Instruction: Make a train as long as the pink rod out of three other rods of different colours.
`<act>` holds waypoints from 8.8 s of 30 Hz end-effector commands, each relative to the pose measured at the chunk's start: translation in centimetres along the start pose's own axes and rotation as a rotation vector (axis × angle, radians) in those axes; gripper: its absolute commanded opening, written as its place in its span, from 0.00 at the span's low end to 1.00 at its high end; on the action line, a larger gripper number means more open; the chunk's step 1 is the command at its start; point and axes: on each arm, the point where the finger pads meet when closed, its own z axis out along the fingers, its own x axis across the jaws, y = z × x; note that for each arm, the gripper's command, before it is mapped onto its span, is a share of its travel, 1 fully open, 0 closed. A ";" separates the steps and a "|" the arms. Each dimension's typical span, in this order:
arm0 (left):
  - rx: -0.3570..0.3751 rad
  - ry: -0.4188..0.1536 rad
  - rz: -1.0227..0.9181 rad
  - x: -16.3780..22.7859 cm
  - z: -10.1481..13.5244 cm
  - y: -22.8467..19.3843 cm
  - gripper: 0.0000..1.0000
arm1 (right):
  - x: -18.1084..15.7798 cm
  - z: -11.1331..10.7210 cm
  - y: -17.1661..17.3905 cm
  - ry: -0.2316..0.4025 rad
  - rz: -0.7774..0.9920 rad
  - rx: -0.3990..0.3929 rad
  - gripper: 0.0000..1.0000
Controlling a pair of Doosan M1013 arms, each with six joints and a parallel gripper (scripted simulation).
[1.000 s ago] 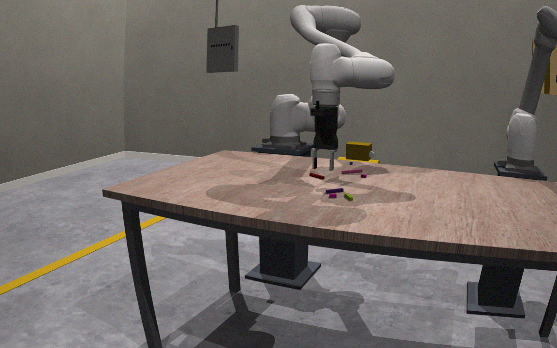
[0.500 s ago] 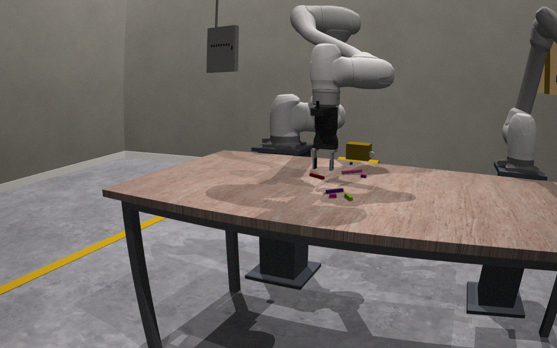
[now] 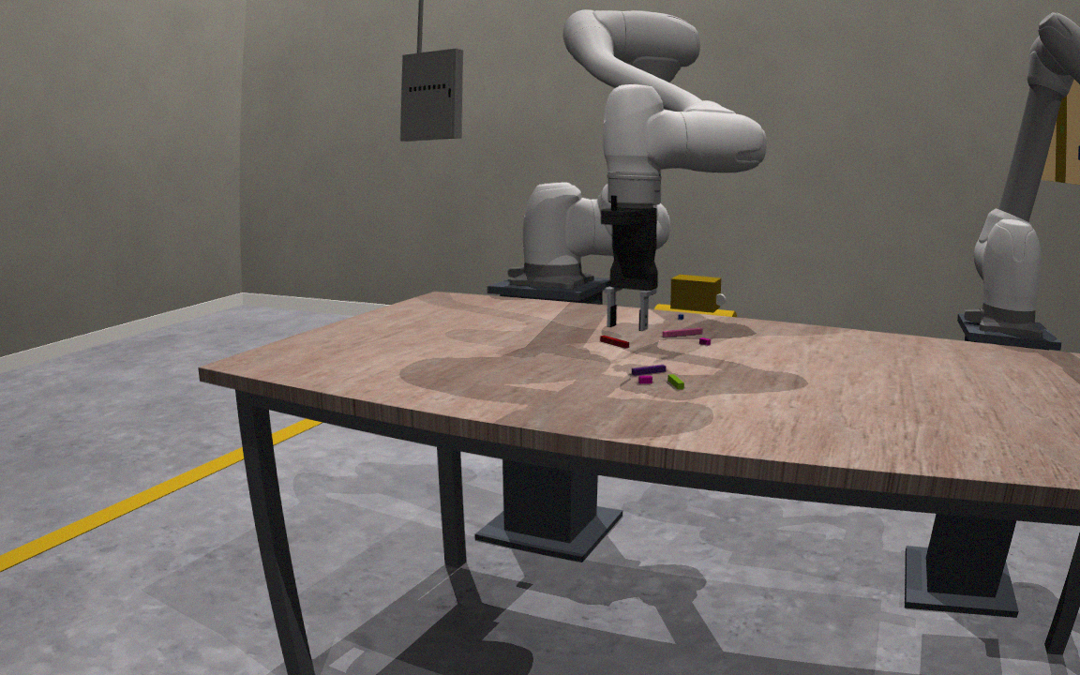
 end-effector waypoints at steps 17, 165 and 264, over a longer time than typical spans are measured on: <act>-0.001 0.000 0.000 0.0 -0.1 0.0 1.00 | -0.1 -0.1 4.1 -0.001 0.697 0.002 1.00; -0.001 0.000 0.000 0.0 -0.1 0.0 1.00 | -2.4 -0.1 15.5 -0.002 2.143 0.000 1.00; -0.001 0.000 0.000 0.0 -0.1 0.0 1.00 | -5.9 -0.1 13.2 0.001 -1.399 0.002 1.00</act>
